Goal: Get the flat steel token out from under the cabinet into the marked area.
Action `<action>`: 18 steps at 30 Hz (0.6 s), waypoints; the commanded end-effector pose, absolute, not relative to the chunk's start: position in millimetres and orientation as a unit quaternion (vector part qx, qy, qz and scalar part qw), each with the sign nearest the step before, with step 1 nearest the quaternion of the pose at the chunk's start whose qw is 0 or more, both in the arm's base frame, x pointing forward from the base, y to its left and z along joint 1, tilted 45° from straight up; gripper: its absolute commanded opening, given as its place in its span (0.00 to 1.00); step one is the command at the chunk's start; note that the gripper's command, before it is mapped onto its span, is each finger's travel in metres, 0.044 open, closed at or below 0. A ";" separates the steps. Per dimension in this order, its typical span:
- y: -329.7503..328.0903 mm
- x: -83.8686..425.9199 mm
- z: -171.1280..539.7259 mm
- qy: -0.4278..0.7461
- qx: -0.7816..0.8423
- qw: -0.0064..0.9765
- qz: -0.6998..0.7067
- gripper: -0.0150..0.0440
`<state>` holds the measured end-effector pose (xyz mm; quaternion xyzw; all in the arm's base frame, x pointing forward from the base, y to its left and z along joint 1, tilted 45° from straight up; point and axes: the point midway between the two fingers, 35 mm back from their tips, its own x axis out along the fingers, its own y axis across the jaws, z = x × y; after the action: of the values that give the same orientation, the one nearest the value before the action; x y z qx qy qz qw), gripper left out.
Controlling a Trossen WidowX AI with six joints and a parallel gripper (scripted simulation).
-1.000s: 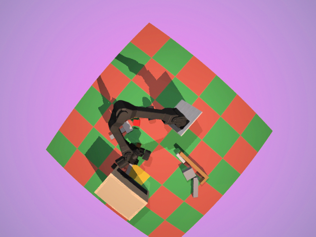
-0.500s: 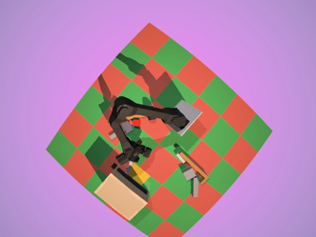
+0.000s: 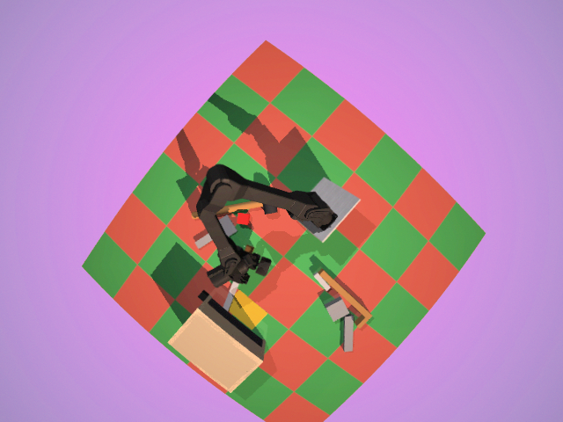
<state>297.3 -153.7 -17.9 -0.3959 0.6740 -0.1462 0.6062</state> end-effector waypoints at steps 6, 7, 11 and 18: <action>-158.5 283.2 -15.6 0.677 -0.395 0.605 -0.142 0.25; -159.0 282.0 -15.2 0.677 -0.395 0.605 -0.142 0.25; -161.1 277.3 -13.4 0.677 -0.395 0.604 -0.142 0.25; -164.8 269.0 -10.3 0.677 -0.395 0.604 -0.142 0.25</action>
<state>276.4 -163.2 -10.0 -0.3964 0.6745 -0.1465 0.6054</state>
